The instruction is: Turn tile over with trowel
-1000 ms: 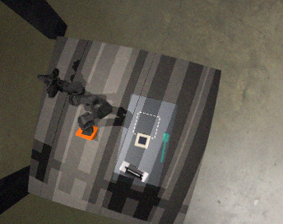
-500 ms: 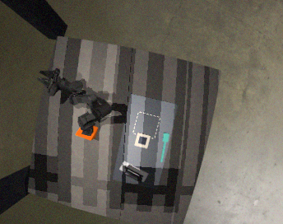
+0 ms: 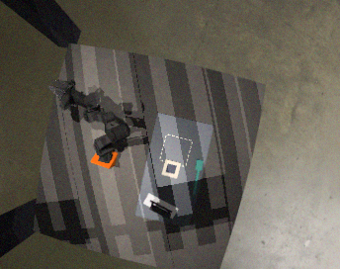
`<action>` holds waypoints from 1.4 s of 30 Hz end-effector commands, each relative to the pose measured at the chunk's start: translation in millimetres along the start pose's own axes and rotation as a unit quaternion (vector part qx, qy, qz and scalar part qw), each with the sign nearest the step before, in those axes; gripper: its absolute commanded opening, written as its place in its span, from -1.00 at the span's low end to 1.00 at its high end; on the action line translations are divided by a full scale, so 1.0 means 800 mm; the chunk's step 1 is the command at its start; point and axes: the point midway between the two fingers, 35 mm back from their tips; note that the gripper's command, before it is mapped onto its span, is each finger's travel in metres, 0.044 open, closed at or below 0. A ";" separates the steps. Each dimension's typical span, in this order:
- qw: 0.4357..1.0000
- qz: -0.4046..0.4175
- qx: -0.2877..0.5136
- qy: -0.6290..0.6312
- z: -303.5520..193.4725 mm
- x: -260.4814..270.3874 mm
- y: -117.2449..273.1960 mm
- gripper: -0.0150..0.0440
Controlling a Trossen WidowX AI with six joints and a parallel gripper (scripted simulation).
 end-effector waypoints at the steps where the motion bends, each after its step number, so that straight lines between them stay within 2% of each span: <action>1: 1.000 0.019 0.006 -0.020 -0.009 0.013 0.000 0.53; 24: 0.982 0.123 0.048 -0.132 -0.050 0.081 0.018 0.53; 42: 0.945 0.203 0.116 -0.227 -0.095 0.136 0.051 0.53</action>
Point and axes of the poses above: the point midway between the two fingers, 35 mm back from their tips, its own y axis back along the fingers, its own x axis across the jaws, z = x × y, and after that the axes turned 2 degrees about -y, right-handed
